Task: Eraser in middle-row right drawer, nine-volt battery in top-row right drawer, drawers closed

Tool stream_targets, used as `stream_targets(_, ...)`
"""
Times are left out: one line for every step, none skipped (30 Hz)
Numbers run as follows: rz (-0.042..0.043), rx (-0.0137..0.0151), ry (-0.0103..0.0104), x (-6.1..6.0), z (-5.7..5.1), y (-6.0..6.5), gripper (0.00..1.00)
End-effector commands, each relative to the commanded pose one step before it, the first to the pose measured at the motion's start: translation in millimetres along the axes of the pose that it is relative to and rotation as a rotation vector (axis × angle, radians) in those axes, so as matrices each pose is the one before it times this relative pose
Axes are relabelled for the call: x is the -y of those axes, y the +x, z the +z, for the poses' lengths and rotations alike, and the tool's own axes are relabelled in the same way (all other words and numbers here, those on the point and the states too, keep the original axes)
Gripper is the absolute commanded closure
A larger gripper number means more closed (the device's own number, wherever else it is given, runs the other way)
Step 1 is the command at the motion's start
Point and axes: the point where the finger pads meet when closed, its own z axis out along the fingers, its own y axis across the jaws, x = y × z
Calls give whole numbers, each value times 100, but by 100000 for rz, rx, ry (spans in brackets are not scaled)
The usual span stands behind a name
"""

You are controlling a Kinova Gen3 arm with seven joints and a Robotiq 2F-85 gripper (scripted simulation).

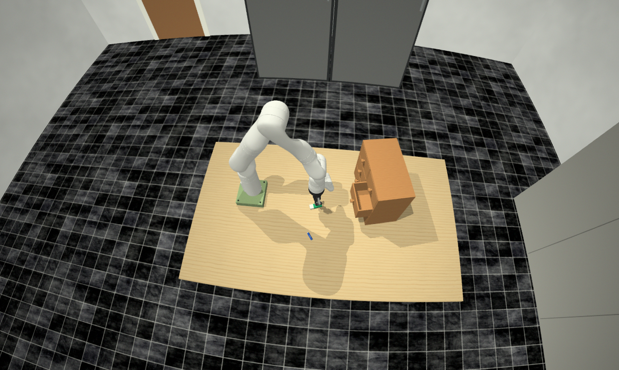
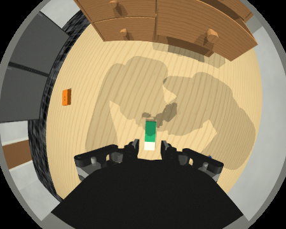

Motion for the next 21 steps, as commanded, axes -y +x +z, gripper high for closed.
stream_targets(0,-129,-78,-21,-47,40,62)
stream_targets(0,0,0,0,0,0,62)
stream_targets(0,0,0,0,0,0,62)
stream_targets(0,0,0,0,0,0,62)
stream_targets(0,0,0,0,1,0,62)
stream_targets(0,0,0,0,7,0,62)
stream_targets(0,0,0,0,18,0,62)
stream_targets(0,-1,0,0,33,0,62)
stream_targets(0,-1,0,0,50,0,62)
stream_targets(0,-2,0,0,71,0,62)
stream_targets(0,-2,0,0,92,0,62)
stream_targets(0,-3,0,0,114,0,62)
stream_targets(0,-2,0,0,137,0,62)
stream_targets(0,0,0,0,161,1,62)
stream_targets(0,0,0,1,182,0,62)
stream_targets(0,0,0,1,202,1,62)
stream_targets(0,0,0,1,220,1,62)
stream_targets(0,0,0,1,236,0,62)
stream_targets(0,0,0,0,0,0,62)
stream_targets(0,0,0,0,0,0,62)
stream_targets(0,0,0,1,249,1,62)
